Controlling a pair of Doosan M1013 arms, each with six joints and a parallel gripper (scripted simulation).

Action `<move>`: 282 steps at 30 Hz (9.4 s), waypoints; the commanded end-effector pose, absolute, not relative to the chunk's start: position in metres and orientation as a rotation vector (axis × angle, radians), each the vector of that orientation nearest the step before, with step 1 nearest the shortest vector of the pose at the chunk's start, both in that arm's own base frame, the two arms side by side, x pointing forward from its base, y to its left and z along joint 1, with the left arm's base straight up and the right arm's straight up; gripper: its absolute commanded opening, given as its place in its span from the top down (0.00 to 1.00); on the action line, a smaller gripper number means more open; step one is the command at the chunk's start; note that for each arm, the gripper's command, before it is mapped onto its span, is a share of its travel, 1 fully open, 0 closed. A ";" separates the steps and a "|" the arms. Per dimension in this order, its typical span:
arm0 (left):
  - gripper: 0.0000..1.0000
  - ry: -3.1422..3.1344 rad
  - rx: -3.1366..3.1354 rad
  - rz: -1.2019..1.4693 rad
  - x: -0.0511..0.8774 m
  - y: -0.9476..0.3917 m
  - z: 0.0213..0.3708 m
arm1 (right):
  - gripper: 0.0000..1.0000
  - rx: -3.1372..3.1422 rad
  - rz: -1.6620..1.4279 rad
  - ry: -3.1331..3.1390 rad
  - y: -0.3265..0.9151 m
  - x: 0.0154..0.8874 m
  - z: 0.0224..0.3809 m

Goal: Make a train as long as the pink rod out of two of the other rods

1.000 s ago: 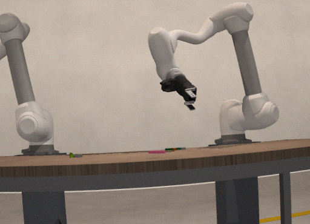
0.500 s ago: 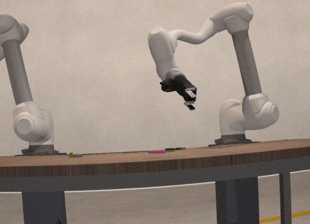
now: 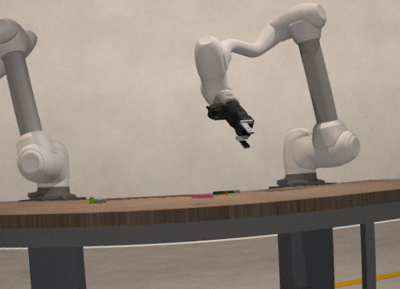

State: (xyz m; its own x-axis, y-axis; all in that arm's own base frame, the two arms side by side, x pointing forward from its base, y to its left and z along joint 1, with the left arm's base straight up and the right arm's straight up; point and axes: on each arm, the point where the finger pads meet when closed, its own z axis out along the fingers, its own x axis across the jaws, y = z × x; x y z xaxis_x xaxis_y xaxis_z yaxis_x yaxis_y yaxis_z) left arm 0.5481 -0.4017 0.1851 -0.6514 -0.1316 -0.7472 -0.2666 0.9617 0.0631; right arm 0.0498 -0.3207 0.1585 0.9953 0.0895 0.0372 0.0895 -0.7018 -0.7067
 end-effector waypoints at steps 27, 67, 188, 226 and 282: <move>0.00 2.396 -1.718 -0.012 0.387 -0.442 0.090 | 0.00 -2.353 -0.001 -0.124 -0.321 0.050 0.159; 0.00 2.247 -2.195 -0.002 0.336 -0.471 0.081 | 0.00 -2.353 -0.001 -0.124 -0.321 0.050 0.159; 0.00 2.248 -2.195 -0.003 0.530 -0.755 0.081 | 0.00 -2.353 -0.001 -0.124 -0.321 0.050 0.159; 0.00 2.248 -2.195 -0.003 0.530 -0.755 0.081 | 0.00 -2.353 -0.001 -0.124 -0.321 0.050 0.159; 0.00 0.676 -3.069 -0.003 0.565 -0.693 0.081 | 0.00 -2.353 -0.001 -0.124 -0.321 0.050 0.159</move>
State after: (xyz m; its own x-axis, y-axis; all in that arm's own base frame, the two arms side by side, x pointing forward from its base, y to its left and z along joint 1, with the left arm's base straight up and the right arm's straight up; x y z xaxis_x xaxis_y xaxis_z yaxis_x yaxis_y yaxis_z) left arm 0.5620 -0.6987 0.0797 0.8451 -0.5346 -0.0025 -0.5346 -0.8451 0.0068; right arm 0.0498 -0.3207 0.1585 0.9953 0.0895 0.0372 0.0895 -0.7018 -0.7067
